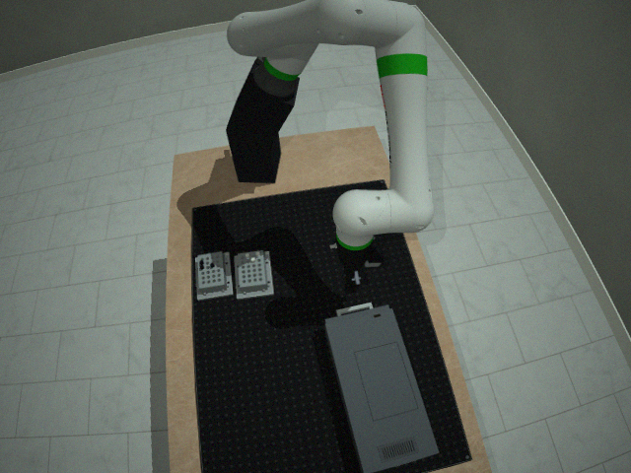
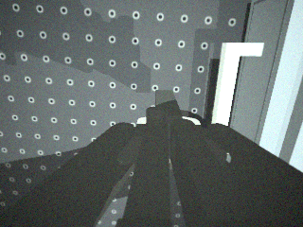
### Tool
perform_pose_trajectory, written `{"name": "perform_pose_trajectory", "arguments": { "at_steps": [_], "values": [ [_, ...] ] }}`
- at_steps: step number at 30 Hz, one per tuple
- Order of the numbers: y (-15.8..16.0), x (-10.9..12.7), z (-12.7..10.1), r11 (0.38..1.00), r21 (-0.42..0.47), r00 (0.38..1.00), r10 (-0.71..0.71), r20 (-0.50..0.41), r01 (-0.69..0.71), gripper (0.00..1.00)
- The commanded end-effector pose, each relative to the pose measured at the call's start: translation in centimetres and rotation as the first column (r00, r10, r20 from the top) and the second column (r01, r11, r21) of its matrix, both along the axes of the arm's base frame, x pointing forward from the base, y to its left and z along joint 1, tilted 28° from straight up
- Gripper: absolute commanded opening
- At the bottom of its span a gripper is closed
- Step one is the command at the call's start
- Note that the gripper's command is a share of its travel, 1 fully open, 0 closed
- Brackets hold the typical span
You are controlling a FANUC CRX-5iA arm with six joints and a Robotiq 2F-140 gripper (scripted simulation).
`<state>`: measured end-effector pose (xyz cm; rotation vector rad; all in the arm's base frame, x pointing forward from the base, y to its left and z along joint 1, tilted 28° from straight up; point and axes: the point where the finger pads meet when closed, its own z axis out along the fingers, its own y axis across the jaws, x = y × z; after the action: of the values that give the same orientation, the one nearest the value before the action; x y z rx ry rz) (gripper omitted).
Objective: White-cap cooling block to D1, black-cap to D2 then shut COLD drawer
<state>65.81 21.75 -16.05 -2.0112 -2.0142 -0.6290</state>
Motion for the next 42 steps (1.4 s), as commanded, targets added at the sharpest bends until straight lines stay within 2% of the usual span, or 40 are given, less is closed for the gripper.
{"name": "perform_pose_trajectory", "arguments": {
  "at_steps": [1, 42],
  "values": [
    [-0.3, 0.0, 0.6, 1.0, 0.0, 1.0, -0.001, 0.002, 0.001, 0.1],
    [-2.4, -0.6, 4.7, 1.0, 0.0, 1.0, -0.001, 0.002, 0.001, 0.1]
  ]
}}
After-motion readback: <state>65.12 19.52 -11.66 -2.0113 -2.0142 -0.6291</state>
